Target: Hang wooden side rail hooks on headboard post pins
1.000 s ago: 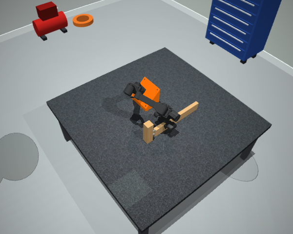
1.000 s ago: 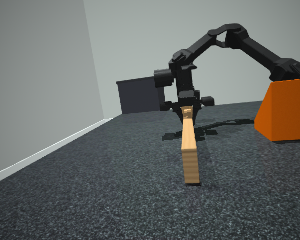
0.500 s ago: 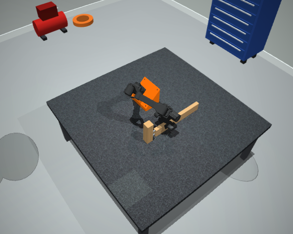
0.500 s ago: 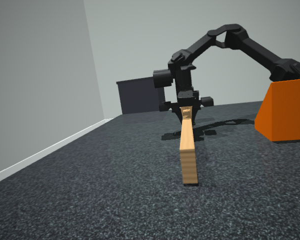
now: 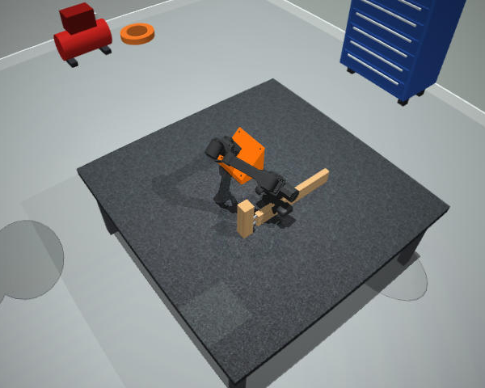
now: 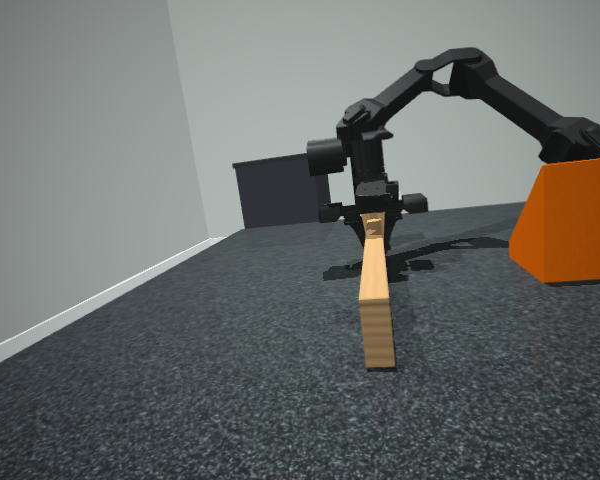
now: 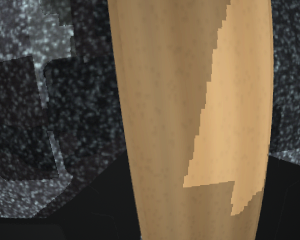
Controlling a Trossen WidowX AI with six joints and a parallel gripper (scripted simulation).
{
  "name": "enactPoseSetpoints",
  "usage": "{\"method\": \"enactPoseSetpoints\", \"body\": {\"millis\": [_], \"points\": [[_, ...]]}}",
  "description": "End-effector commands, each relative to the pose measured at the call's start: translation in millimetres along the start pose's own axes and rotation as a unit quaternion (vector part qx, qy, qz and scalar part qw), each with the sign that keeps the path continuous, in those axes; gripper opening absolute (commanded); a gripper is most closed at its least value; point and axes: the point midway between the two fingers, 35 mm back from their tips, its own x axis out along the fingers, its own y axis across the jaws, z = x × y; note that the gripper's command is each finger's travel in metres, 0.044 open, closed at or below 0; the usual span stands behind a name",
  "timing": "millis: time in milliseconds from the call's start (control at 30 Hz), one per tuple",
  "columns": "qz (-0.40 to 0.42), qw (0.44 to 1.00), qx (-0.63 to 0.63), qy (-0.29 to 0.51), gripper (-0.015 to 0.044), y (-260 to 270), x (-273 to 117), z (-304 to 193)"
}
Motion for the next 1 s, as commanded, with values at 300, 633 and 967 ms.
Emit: {"method": "enactPoseSetpoints", "body": {"millis": [300, 633, 967], "points": [[-0.003, 1.0, 0.008, -0.001, 0.0, -0.6, -3.8, -0.3], [-0.003, 1.0, 0.008, -0.001, 0.0, -0.6, -5.4, -0.3], [-0.003, 1.0, 0.008, -0.001, 0.0, -0.6, -7.1, -0.3]]}}
